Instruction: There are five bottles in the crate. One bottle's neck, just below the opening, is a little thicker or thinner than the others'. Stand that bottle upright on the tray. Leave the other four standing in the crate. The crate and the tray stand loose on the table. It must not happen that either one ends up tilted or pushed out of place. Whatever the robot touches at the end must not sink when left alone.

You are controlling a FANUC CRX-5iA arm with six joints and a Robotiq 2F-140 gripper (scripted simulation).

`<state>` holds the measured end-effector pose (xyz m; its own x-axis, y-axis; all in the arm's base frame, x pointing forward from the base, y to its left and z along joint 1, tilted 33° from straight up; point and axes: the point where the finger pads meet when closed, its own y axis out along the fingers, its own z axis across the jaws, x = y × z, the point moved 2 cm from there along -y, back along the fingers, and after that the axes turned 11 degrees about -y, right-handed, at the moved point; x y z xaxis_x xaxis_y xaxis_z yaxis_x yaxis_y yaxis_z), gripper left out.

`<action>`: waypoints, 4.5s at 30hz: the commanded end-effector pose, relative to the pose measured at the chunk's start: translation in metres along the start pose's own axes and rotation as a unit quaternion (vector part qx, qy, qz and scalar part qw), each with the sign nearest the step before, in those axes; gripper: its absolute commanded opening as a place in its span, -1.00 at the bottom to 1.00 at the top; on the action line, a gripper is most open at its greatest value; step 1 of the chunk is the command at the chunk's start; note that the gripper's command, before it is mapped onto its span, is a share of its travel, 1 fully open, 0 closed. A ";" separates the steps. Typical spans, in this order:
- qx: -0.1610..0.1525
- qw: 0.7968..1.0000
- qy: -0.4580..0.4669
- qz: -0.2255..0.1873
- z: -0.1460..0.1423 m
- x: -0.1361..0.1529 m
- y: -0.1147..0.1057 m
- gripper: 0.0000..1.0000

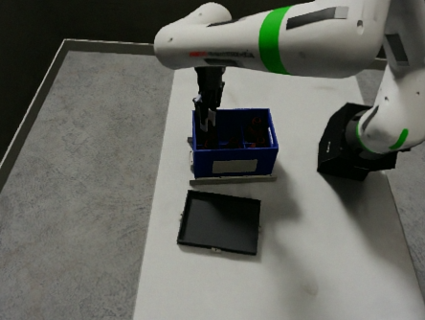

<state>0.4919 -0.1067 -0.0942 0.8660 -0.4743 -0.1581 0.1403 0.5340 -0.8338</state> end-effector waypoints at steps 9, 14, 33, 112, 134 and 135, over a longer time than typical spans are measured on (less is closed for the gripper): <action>0.000 1.000 0.000 -0.001 0.000 0.001 -0.001 -0.80; 0.000 1.000 0.000 -0.001 0.000 0.001 -0.001 -0.80; 0.000 1.000 0.000 -0.001 0.000 0.001 -0.001 -0.12; 0.000 1.000 0.000 -0.001 0.000 0.000 -0.085 -0.80; 0.000 1.000 0.000 -0.001 0.000 0.000 -0.085 -0.80; 0.000 1.000 0.000 -0.001 0.000 0.000 -0.085 -0.80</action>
<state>0.4800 -0.1518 -0.0236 0.8660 -0.4743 -0.1583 0.1402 0.5343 -0.8336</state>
